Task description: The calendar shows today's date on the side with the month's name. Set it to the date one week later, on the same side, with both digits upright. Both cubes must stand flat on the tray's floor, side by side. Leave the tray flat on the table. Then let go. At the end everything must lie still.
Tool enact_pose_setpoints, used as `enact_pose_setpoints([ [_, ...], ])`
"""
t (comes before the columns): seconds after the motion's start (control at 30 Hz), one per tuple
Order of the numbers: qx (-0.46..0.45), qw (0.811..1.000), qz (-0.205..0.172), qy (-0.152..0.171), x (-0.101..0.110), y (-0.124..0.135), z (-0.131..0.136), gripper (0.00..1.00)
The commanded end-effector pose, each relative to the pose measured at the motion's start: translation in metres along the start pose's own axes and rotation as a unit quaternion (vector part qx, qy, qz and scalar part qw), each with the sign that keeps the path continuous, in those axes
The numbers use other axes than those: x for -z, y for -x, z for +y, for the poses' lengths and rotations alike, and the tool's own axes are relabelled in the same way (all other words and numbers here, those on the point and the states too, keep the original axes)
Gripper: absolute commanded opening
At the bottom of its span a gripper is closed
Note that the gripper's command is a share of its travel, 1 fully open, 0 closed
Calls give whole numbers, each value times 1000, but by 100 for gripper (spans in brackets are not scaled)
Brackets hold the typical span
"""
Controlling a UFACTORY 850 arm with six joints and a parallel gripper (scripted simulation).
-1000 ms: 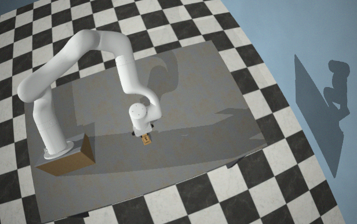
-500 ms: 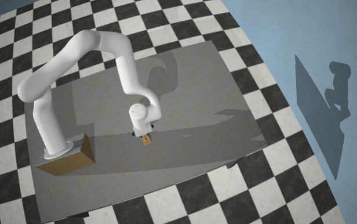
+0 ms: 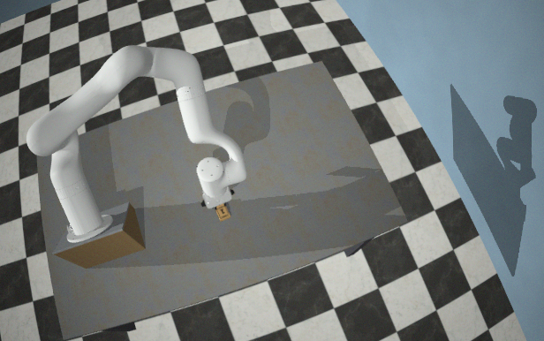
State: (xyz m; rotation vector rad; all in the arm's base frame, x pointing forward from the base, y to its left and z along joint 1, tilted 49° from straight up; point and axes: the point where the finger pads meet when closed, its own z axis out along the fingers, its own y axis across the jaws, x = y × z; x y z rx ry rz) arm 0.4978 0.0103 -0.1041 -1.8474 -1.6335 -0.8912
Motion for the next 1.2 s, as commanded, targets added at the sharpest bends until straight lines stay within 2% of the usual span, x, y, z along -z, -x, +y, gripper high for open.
enact_pose_setpoints([
  [0.0, 0, 1000, 0, 1, 1, 0, 1, 29],
  [1.17, 0, 1000, 0, 1, -9, 0, 1, 29],
])
